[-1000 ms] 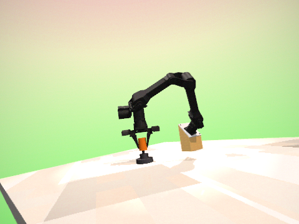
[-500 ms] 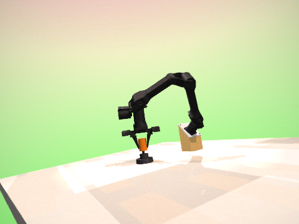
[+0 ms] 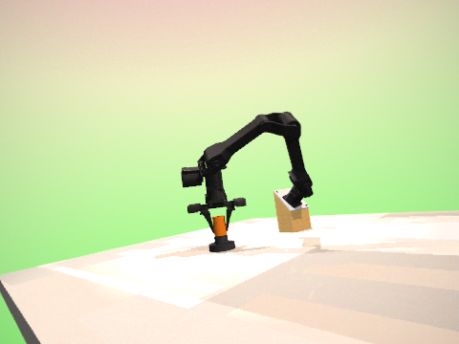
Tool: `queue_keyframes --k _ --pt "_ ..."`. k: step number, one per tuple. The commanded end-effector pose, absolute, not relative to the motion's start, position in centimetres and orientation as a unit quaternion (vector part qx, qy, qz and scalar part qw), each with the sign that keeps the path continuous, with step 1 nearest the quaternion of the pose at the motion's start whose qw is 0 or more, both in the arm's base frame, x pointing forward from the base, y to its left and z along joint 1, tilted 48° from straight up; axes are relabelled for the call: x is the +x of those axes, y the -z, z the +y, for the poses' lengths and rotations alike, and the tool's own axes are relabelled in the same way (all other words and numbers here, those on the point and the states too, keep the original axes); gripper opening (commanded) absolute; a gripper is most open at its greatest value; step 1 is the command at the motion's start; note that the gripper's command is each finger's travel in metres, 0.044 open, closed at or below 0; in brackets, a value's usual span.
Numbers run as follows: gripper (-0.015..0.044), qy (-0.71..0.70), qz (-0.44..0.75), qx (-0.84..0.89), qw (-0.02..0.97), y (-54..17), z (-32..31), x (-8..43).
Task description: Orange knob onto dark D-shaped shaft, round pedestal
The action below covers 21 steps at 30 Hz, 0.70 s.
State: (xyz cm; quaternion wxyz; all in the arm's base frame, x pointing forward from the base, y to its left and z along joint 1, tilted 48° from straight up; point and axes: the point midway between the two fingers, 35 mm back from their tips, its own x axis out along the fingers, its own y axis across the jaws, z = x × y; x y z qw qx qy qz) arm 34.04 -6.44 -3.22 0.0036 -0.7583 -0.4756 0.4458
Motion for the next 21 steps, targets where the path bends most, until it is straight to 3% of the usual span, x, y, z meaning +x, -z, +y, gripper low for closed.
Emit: queue_keyframes --k 1,9,21 --pt "0.0 -0.445 -0.474 -0.76 0.007 3.46 -6.25 34.11" --pt "0.0 -0.446 -0.476 -0.758 0.004 3.35 -6.3 34.07" --pt "0.0315 -0.446 -0.476 -0.758 0.004 3.35 -6.3 34.07"
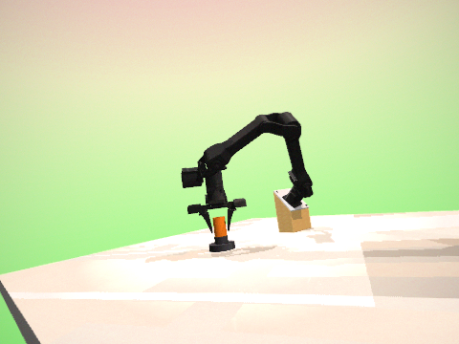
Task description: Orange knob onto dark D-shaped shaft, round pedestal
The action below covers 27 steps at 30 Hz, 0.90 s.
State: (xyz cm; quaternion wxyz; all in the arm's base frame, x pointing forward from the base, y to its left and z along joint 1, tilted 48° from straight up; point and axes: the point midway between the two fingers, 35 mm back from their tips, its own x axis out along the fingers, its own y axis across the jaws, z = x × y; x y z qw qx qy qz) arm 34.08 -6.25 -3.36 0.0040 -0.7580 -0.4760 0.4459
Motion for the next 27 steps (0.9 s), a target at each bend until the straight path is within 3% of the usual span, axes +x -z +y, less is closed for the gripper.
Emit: queue_keyframes --k 1,5,13,20,27 --pt "0.0341 -0.446 -0.476 -0.758 0.004 3.3 -6.3 34.1" --pt "0.044 -0.446 -0.476 -0.758 0.004 3.3 -6.3 34.1" --pt "0.044 -0.446 -0.476 -0.758 0.004 3.2 -6.5 34.1" --pt "0.044 -0.448 -0.475 -0.758 0.003 -2.9 -13.2 32.6" --pt "0.044 -0.448 -0.475 -0.758 0.003 -3.0 -13.4 32.7"
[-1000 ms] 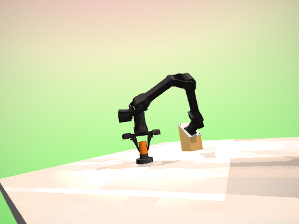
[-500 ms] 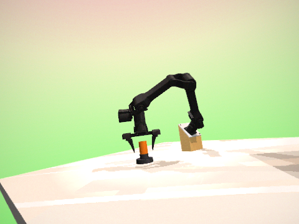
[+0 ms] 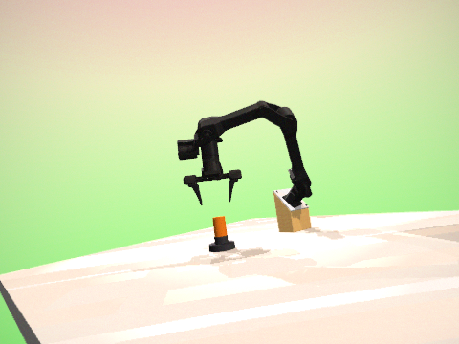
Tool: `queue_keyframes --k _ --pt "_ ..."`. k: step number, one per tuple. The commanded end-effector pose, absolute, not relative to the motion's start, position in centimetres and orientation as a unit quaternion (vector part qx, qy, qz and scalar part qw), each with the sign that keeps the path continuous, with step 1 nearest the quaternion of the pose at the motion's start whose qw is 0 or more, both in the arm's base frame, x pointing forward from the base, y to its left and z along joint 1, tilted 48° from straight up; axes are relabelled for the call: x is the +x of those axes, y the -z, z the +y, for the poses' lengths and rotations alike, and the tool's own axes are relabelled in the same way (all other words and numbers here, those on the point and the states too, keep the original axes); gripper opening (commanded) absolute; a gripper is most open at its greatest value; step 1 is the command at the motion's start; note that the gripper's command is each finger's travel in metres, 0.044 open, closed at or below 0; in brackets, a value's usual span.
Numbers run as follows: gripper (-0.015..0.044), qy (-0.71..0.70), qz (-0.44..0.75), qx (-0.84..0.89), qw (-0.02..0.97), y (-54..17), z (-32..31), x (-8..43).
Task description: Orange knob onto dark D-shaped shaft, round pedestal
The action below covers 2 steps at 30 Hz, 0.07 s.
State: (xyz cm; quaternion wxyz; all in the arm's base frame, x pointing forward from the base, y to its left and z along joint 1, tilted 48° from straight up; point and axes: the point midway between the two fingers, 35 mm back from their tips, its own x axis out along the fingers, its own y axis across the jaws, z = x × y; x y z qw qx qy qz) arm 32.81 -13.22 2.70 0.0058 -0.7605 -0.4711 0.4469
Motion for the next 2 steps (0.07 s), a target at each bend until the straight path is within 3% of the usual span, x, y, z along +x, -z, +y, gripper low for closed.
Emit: queue_keyframes --k 1,2 --pt "0.044 -0.448 -0.475 -0.758 0.003 -3.04 -13.39 32.71" --pt "0.044 -0.448 -0.475 -0.758 0.003 -3.04 -13.39 32.71"
